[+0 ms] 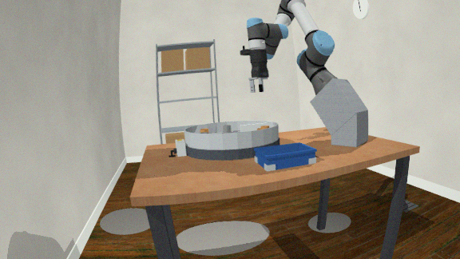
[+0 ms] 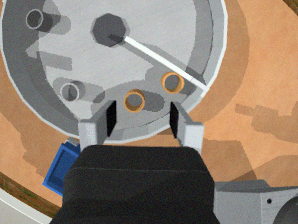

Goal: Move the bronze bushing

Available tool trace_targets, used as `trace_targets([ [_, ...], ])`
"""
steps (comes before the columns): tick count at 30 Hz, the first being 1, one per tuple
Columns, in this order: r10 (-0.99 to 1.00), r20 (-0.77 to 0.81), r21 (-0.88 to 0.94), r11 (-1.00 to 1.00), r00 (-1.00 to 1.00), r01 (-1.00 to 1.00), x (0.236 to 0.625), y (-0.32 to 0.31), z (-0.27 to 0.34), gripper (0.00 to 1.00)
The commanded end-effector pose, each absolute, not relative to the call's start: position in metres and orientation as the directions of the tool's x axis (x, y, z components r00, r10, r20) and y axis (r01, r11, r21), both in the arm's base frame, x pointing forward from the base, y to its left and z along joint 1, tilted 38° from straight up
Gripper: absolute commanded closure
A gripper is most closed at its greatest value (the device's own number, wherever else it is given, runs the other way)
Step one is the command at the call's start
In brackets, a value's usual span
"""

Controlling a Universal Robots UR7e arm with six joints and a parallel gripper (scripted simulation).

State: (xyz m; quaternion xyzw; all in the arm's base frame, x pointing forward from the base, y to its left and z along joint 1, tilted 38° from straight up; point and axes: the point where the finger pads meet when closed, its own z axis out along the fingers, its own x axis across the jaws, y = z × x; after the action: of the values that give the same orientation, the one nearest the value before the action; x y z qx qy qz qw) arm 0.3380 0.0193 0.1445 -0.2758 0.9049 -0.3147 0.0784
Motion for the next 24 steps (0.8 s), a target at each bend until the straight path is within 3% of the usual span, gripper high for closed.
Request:
trace_targets([
  [1, -0.555, 0.025, -0.612, 0.649, -0.831, -0.452, 0.339, 0.01, 0.141, 0.0],
  [9, -0.555, 0.025, -0.612, 0.649, -0.831, -0.452, 0.339, 0.01, 0.141, 0.0],
  [14, -0.555, 0.025, -0.612, 0.649, -0.832, -0.451, 0.335, -0.037, 0.125, 0.0],
  [24, -0.555, 0.025, -0.612, 0.649, -0.832, -0.451, 0.335, -0.037, 0.125, 0.0],
])
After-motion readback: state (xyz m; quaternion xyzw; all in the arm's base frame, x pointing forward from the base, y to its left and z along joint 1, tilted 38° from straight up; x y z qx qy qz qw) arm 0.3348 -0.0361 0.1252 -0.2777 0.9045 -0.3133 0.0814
